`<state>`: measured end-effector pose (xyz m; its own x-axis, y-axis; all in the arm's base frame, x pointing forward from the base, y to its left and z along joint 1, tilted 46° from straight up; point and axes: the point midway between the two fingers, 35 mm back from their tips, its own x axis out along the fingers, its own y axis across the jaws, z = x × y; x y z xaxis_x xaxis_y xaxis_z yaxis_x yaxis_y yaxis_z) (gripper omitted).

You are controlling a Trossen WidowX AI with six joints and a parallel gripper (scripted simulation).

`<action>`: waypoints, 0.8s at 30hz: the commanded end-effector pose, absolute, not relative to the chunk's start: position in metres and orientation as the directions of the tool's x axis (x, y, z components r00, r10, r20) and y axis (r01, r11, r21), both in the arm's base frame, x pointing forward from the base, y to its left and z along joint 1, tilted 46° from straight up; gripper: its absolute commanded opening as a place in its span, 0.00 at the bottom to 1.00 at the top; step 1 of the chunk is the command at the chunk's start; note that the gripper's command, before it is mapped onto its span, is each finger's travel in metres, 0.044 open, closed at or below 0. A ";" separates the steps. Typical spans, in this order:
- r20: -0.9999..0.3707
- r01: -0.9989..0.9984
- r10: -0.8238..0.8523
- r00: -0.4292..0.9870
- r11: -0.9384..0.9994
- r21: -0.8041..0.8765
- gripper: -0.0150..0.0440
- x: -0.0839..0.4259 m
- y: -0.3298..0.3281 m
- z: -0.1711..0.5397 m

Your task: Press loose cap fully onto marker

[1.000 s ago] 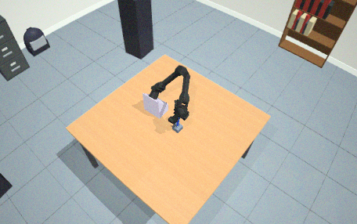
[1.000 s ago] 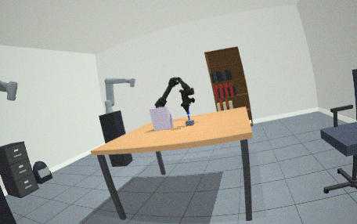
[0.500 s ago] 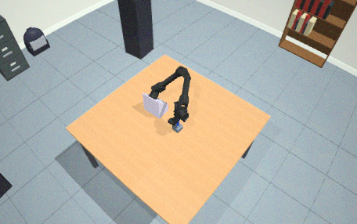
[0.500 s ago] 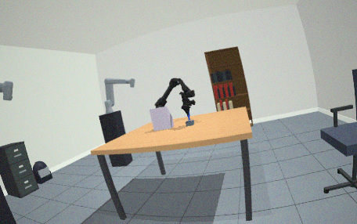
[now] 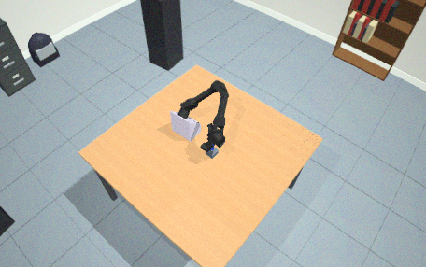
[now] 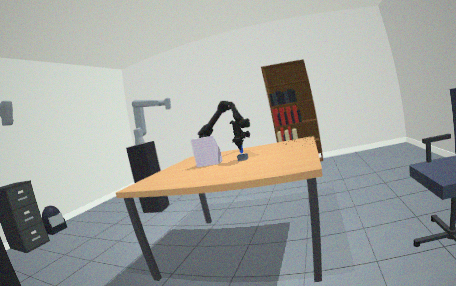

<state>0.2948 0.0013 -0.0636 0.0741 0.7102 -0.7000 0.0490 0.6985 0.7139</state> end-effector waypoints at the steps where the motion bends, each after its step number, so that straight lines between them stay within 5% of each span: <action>1: -0.698 0.051 0.712 0.076 0.696 0.716 0.25 0.295 0.002 -0.064; 3: -0.698 0.051 0.712 0.076 0.696 0.716 0.25 0.295 0.002 -0.064; 20: -0.700 0.049 0.710 0.074 0.698 0.714 1.00 0.295 0.002 -0.064; 24: -0.703 0.050 0.707 0.074 0.701 0.711 1.00 0.295 -0.019 -0.046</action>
<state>0.2922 0.0001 -0.0605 0.0602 0.7145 -0.6971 0.0512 0.6952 0.7170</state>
